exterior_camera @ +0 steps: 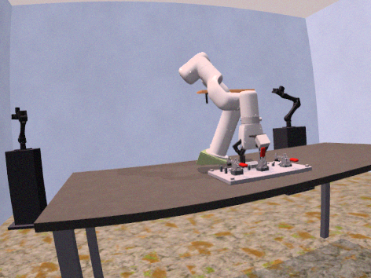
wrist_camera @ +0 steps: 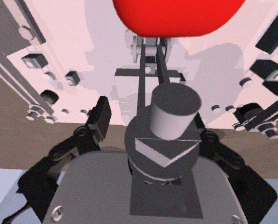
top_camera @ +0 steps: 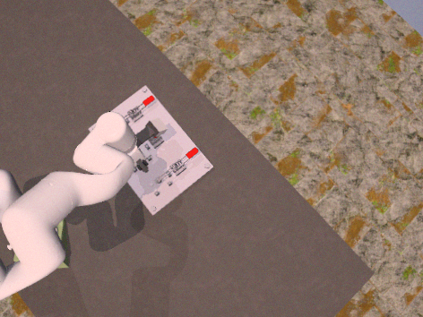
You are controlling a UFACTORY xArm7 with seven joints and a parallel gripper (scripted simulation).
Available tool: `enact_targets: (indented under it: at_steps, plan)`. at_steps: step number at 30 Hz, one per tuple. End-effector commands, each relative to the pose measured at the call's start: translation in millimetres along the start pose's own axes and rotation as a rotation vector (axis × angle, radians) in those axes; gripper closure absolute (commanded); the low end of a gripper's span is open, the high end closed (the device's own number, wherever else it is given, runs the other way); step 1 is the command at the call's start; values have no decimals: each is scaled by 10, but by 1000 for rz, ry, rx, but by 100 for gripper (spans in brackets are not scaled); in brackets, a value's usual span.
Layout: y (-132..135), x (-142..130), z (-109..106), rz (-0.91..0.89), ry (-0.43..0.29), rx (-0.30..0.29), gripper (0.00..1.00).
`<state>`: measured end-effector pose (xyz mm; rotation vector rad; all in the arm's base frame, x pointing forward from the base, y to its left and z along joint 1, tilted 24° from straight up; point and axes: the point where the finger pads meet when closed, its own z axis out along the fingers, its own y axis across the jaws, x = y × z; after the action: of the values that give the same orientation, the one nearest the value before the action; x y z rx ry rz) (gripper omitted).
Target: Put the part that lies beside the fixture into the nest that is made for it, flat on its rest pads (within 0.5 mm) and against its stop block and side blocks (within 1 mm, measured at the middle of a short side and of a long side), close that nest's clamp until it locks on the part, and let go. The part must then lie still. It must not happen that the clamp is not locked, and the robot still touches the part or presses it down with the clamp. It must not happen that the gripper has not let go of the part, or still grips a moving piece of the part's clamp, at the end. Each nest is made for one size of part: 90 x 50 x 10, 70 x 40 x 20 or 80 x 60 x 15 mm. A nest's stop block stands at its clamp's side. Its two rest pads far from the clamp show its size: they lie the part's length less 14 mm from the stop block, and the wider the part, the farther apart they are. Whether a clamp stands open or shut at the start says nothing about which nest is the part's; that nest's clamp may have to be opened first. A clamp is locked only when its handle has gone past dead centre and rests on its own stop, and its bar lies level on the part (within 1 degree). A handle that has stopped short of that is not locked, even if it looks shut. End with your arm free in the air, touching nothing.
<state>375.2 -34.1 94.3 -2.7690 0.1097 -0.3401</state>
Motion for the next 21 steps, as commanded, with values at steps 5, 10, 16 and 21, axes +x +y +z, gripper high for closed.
enact_targets:
  at_steps: [5,10,16,21]
  plan:
    - [3,11,-57,0,3,-1,0]
    - [3,10,-190,0,3,-1,0]
    - [3,10,-335,0,3,-1,0]
    - [3,10,-504,0,3,-1,0]
